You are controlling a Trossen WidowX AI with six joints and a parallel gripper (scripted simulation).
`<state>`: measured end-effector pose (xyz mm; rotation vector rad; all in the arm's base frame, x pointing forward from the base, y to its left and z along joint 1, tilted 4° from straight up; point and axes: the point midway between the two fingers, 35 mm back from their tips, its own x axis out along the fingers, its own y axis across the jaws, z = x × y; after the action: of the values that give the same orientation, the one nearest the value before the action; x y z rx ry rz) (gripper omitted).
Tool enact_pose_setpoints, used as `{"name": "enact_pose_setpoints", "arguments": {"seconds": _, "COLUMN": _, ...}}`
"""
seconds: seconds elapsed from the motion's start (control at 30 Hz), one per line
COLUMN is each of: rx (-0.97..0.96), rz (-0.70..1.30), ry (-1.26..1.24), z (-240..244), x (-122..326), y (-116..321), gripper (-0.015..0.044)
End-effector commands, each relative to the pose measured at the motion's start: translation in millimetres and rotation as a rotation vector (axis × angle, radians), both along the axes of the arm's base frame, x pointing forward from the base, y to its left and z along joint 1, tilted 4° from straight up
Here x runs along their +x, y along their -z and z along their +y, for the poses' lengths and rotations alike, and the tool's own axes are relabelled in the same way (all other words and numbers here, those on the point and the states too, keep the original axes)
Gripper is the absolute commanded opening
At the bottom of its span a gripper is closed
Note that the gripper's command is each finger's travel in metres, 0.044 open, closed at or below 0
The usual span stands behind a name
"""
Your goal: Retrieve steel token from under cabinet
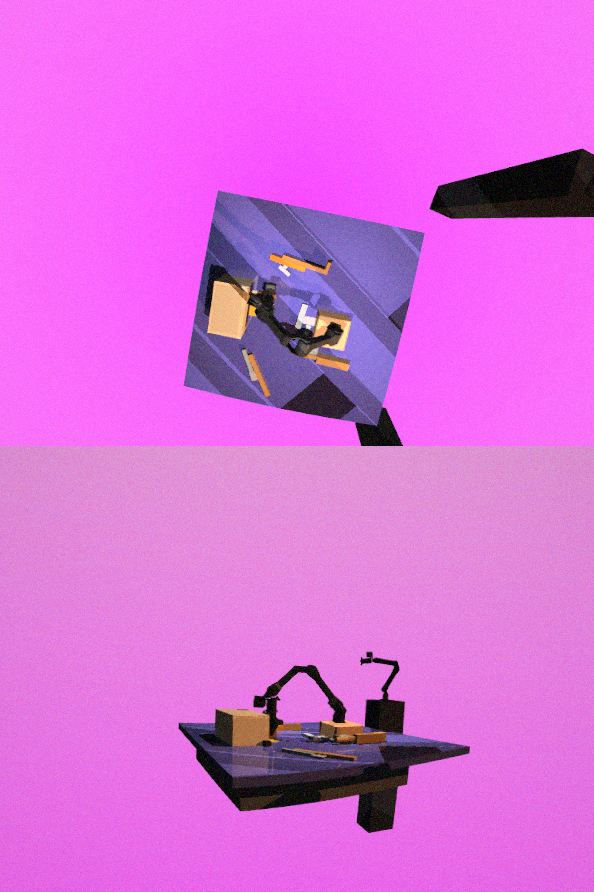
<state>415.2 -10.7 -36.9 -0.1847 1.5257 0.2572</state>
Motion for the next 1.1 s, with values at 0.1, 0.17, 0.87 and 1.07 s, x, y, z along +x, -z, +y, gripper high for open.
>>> {"name": "enact_pose_setpoints", "arguments": {"seconds": 0.1, "rx": 0.011, "rz": -0.001, "ry": -0.005, "z": 12, "x": -2, "y": 0, "gripper": 0.0000}}
{"name": "enact_pose_setpoints", "arguments": {"seconds": 0.17, "rx": 0.011, "rz": -0.001, "ry": -0.005, "z": 14, "x": -3, "y": 0, "gripper": 0.0000}}
{"name": "enact_pose_setpoints", "arguments": {"seconds": 0.87, "rx": 0.012, "rz": -0.001, "ry": -0.005, "z": 36, "x": -9, "y": -1, "gripper": 0.0000}}
{"name": "enact_pose_setpoints", "arguments": {"seconds": 1.07, "rx": 0.013, "rz": -0.001, "ry": -0.005, "z": 41, "x": -11, "y": -1, "gripper": 0.0000}}
